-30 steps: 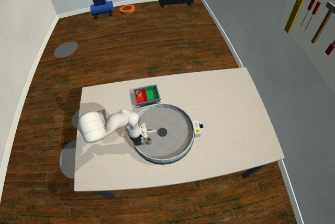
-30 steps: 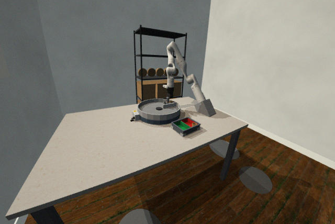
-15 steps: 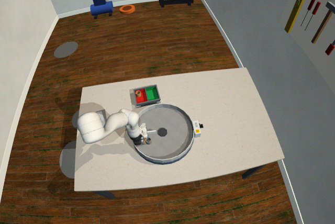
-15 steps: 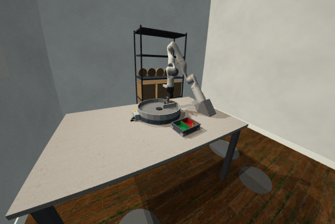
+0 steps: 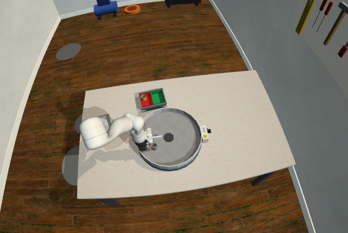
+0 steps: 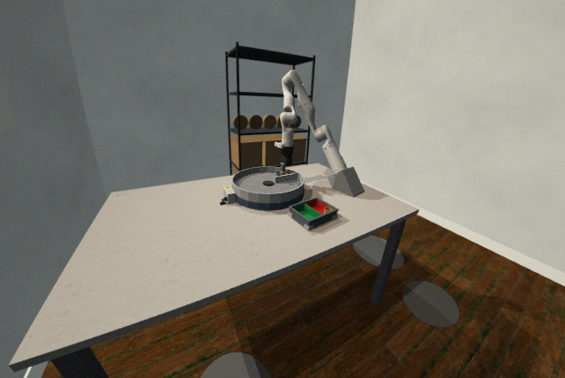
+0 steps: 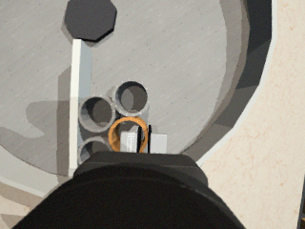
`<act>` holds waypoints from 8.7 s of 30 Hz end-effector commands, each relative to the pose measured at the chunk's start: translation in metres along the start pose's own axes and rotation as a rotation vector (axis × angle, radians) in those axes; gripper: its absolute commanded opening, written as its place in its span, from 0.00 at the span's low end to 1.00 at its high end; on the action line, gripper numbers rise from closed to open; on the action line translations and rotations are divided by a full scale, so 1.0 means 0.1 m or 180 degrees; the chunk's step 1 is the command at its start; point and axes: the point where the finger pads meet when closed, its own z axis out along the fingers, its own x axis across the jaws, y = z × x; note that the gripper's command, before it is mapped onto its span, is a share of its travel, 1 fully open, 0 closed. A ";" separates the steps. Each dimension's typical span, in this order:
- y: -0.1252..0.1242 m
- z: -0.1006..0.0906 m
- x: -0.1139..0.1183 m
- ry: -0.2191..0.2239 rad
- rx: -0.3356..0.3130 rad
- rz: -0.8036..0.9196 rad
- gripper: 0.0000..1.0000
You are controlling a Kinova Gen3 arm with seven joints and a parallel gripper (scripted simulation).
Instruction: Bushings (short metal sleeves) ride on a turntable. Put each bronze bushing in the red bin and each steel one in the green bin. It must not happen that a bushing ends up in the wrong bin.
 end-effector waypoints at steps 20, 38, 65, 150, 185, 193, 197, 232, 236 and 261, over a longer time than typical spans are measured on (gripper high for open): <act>0.00 -0.10 -0.01 -0.0001 0.0002 -0.0019 0.00; 0.00 -0.14 -0.01 -0.0001 0.0002 -0.0016 0.00; 0.00 -0.23 -0.01 -0.0001 0.0002 -0.0021 0.00; -0.01 -0.62 0.00 0.0000 0.0005 -0.0015 0.00; -0.07 -0.82 -1.04 0.0004 0.0008 -0.1278 0.00; -0.08 -0.82 -1.45 0.0004 0.0007 -0.1789 0.00; -0.08 -0.83 -1.56 0.0004 0.0007 -0.1917 0.00; -0.16 -0.84 -3.65 -0.0001 0.0002 -0.4469 0.00; -0.16 -0.84 -3.65 -0.0001 0.0002 -0.4469 0.00; -0.18 -0.79 -3.66 -0.0024 0.0021 -0.4433 0.00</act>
